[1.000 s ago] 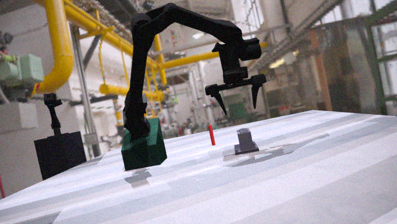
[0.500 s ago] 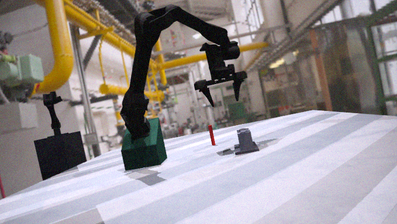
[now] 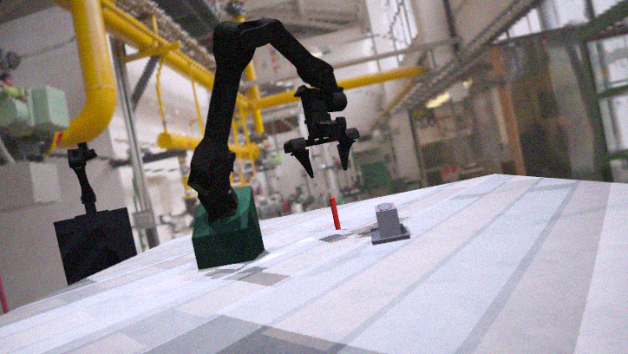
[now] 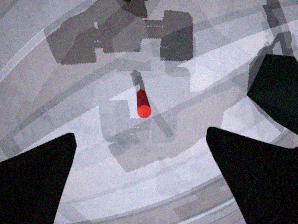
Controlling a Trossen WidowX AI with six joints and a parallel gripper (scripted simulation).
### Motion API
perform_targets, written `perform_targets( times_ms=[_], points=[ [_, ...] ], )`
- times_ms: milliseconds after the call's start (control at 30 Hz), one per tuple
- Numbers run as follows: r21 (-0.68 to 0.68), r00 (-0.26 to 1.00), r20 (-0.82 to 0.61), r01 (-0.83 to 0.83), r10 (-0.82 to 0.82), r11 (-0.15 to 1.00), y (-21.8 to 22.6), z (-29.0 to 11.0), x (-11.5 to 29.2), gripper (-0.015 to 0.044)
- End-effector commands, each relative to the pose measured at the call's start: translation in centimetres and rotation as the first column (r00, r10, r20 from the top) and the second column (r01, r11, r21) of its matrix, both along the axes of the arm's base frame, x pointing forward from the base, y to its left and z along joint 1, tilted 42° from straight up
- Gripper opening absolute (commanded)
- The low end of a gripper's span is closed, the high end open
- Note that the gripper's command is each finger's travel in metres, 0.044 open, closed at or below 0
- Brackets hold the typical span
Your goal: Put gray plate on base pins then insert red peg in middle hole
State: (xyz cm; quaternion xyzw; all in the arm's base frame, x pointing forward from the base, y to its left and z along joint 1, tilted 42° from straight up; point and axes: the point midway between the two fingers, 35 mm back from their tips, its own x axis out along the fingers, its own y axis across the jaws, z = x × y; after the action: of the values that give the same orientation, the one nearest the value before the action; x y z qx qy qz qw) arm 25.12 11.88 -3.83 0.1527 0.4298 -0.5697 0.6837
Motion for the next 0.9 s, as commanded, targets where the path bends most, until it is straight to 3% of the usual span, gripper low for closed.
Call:
perform_targets(
  times_ms=[0, 867],
  points=[
    [-0.007, 1.000, -0.014, 0.001, -0.001, 1.000, -1.4, -1.5, -0.6, 0.0440],
    [-0.009, 1.000, -0.013, 0.001, -0.001, 1.000, -3.9, -4.7, -0.6, 0.0440]
  ],
)
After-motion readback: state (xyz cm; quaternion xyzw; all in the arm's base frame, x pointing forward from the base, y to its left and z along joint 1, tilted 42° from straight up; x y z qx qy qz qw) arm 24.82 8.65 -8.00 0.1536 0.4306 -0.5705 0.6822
